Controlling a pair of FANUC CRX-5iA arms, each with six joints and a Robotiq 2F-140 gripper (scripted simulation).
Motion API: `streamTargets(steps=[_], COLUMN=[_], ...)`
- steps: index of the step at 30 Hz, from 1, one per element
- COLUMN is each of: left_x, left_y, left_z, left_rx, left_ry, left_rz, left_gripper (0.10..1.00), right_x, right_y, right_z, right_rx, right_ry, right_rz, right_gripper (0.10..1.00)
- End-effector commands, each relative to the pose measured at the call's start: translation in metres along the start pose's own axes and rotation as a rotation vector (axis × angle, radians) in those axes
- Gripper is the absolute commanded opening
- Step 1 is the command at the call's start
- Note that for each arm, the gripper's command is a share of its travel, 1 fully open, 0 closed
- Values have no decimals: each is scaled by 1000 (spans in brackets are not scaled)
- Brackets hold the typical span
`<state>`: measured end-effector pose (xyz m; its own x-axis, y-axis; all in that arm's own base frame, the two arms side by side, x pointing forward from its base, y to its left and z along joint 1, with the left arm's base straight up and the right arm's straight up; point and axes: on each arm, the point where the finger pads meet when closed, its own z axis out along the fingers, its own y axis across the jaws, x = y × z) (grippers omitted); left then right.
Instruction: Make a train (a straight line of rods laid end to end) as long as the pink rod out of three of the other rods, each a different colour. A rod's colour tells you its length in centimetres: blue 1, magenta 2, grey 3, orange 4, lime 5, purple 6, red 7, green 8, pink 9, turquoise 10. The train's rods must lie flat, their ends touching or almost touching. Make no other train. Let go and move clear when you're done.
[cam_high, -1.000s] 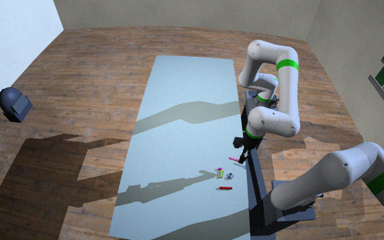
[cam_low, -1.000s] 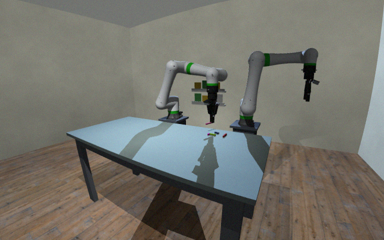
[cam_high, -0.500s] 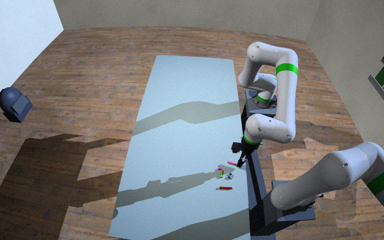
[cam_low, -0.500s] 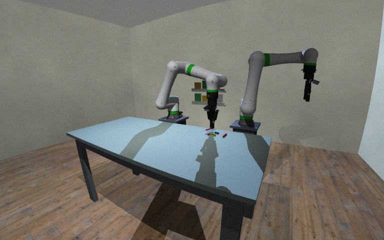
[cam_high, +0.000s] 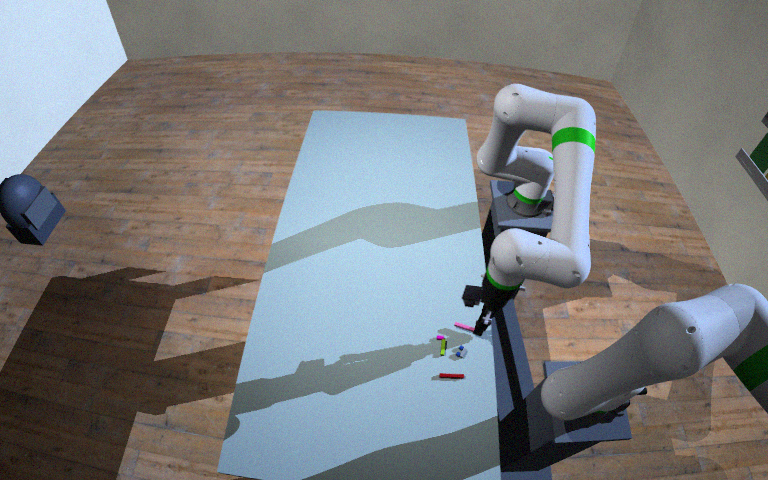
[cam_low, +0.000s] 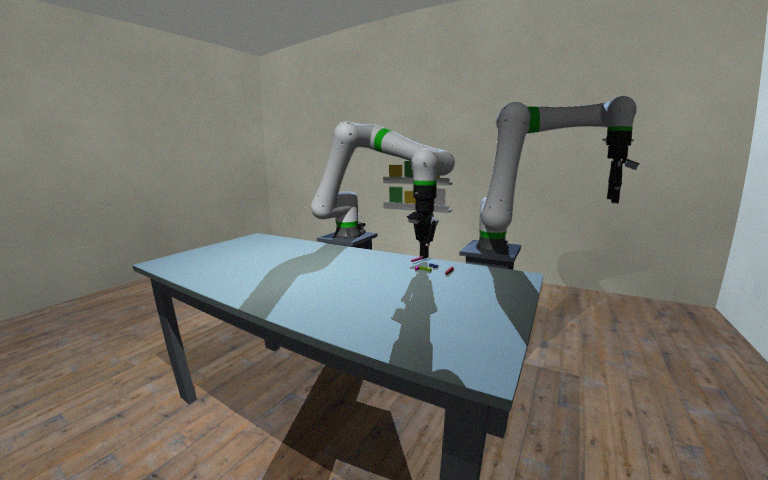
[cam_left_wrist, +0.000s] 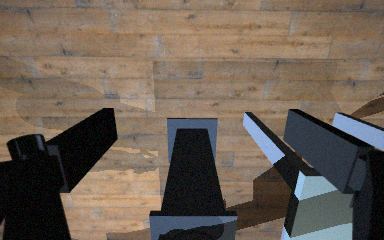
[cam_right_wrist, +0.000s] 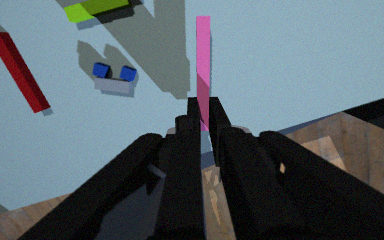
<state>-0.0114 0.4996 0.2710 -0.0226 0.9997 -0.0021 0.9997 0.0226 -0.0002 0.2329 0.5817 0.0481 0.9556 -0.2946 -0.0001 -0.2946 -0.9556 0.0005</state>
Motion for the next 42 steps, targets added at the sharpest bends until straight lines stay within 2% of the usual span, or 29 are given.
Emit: streamTargets(steps=[1, 27, 42], left_x=[0, 0, 0], left_y=[0, 0, 0], left_z=[-1, -1, -1], left_rx=[0, 0, 0], left_ry=[2, 2, 2], left_rz=[0, 0, 0], left_gripper=[1000, 1000, 1000], right_x=[0, 0, 0], right_y=[-1, -1, -1], right_z=[-1, -1, 8], right_rx=[2, 2, 2], right_ry=[0, 0, 0], right_rz=[0, 0, 0], right_gripper=[124, 124, 124])
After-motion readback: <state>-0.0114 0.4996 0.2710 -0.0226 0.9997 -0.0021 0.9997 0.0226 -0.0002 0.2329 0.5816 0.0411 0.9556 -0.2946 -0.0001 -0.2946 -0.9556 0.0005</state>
